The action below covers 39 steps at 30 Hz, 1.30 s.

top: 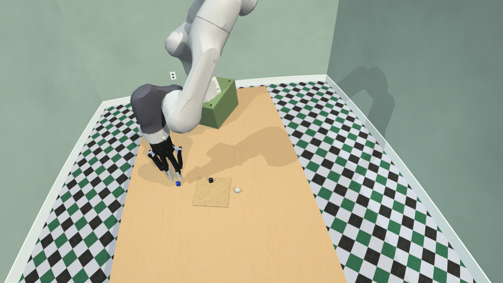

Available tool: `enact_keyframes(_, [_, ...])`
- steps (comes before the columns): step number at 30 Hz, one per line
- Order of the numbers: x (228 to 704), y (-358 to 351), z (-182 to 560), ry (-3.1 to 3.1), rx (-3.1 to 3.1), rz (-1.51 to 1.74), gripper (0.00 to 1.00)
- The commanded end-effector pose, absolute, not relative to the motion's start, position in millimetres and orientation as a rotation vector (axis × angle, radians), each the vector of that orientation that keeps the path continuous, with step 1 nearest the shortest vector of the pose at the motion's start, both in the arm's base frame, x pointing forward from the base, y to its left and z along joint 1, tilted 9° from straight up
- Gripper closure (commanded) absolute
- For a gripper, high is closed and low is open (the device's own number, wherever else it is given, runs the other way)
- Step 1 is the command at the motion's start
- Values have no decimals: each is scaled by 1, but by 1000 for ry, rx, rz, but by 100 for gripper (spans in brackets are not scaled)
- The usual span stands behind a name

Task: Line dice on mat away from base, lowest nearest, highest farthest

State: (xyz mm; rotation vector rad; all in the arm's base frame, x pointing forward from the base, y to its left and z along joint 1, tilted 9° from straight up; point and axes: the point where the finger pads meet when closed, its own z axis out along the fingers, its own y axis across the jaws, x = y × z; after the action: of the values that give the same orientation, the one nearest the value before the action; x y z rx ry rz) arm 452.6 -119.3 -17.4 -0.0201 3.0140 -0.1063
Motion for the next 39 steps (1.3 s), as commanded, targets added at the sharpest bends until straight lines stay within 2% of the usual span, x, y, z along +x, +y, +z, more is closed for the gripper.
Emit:
enact_keyframes(1, [455, -122, -22, 3007, -41, -115, 81])
enact_keyframes(39, [457, -123, -32, 3007, -41, -115, 81])
